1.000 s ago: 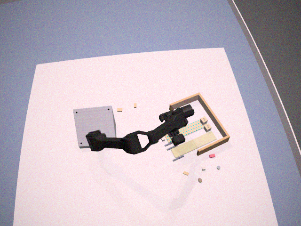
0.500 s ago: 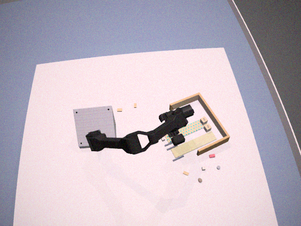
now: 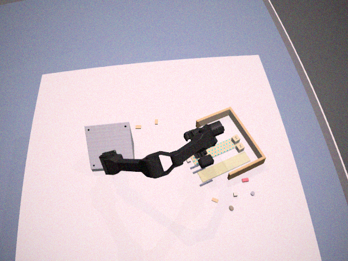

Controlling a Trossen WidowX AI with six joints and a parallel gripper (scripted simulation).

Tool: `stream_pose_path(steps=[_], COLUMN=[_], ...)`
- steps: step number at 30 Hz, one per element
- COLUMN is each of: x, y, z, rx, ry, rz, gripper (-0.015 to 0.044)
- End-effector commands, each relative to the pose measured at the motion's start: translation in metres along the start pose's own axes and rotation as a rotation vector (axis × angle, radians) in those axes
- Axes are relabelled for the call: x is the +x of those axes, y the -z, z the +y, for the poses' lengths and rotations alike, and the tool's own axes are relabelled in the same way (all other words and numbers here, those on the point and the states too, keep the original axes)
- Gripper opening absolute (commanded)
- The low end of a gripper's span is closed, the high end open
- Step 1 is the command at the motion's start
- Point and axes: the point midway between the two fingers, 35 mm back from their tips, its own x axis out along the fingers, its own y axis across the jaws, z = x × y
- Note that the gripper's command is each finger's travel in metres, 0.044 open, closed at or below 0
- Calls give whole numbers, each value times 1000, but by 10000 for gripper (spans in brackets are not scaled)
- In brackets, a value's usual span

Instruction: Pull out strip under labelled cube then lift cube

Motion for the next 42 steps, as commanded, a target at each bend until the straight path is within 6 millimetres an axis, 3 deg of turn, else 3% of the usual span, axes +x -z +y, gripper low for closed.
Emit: stream_pose_path(steps=[1,33,42], x=[2,5,5], y=[1,-1,11], z=[0,0,0], rx=[-5,-5,-5], ry=[5,5,5], rz=[3,3,3], gripper=[0,0,0])
